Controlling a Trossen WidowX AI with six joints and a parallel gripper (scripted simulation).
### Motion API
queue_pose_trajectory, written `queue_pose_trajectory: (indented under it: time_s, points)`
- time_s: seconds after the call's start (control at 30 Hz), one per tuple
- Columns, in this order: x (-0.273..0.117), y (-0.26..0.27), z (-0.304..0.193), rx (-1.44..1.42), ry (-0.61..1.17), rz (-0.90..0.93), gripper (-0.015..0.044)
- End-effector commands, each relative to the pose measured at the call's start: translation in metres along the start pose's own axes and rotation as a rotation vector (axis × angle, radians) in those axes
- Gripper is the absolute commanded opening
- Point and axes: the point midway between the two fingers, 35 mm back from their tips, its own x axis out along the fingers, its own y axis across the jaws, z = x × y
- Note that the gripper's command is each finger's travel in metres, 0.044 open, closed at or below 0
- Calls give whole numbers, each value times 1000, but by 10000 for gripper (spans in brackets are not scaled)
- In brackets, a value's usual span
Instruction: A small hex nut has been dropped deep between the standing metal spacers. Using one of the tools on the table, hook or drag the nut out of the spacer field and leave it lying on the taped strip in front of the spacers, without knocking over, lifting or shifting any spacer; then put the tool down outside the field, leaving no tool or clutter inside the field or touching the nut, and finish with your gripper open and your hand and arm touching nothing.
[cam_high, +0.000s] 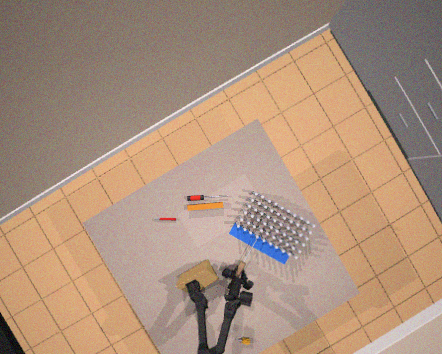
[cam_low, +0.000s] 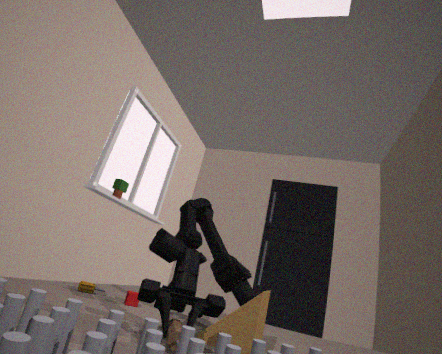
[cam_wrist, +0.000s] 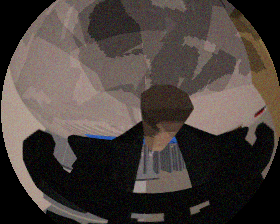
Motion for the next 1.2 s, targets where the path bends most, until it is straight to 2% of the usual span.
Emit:
queue_pose_trajectory:
  time_s: [0.0,1.17]
  points:
    - [1,-1,-3,-7,8,-3,0]
    - [11,1,-17,-3,9,-1,0]
